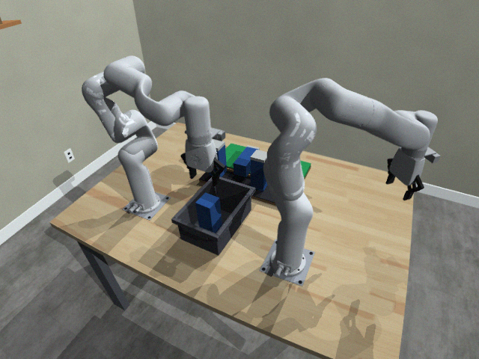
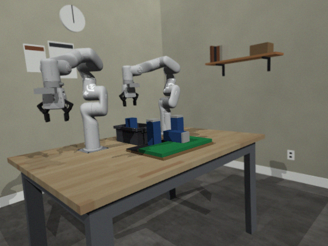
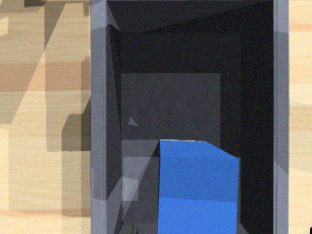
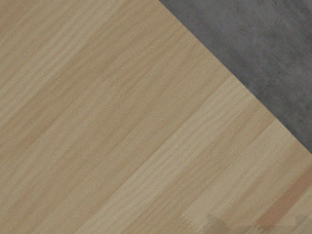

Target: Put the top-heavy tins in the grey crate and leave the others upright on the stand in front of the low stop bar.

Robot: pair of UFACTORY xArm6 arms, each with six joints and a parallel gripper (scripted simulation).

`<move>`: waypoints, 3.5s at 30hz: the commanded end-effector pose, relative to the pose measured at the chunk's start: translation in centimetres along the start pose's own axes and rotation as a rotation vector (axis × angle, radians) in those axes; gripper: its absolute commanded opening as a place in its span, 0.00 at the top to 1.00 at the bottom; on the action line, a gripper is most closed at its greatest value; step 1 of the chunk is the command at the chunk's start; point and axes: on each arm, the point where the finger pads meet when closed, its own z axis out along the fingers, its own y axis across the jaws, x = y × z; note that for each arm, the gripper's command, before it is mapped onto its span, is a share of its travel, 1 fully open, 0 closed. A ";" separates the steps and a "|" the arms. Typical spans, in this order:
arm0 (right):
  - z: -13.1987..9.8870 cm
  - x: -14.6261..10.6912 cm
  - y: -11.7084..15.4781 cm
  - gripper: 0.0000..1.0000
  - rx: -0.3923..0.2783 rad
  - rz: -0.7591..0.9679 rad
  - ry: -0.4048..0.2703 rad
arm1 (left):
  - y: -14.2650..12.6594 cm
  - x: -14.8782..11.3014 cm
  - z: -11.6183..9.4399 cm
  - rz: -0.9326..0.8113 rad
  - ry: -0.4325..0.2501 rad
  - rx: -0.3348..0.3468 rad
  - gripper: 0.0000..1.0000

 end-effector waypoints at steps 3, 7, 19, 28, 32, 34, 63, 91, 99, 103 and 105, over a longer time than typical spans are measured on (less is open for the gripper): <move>-0.2 0.1 0.0 0.00 0.000 0.000 0.004 | 0.1 0.0 -2.8 0.000 0.000 -0.003 0.00; -0.2 0.1 0.0 0.00 0.000 0.000 0.004 | 0.0 0.0 -3.6 -0.001 0.000 -0.003 0.00; -0.2 0.1 0.0 0.00 0.000 0.000 0.004 | 0.0 0.0 -8.2 -0.001 0.000 -0.003 0.00; -0.2 0.1 0.0 0.00 0.000 0.000 0.004 | 0.0 0.0 -7.5 -0.001 0.000 -0.005 0.16; -0.2 0.1 0.0 0.00 0.000 0.000 0.004 | 0.0 0.0 -7.5 -0.001 0.000 -0.005 0.16; -0.2 0.1 0.0 0.00 0.000 0.000 0.004 | 0.0 0.0 -7.5 -0.001 0.000 -0.005 0.16; -0.2 0.1 0.0 0.00 0.000 0.000 0.004 | 0.0 0.0 -7.8 -0.020 0.000 -0.005 0.16; -0.2 0.1 0.0 0.00 0.000 0.000 0.004 | -1.2 9.1 -8.4 -0.060 0.001 -0.002 0.16; -0.2 0.1 0.0 0.00 0.000 0.000 0.004 | -1.9 15.6 -8.4 -0.059 0.001 -0.004 0.16; -0.2 0.1 0.0 0.00 0.000 0.000 0.004 | -2.3 18.8 -8.4 -0.059 0.001 -0.004 0.16; -0.2 0.1 0.0 0.00 0.000 0.000 0.004 | -2.5 20.5 -8.4 -0.059 0.001 -0.004 0.16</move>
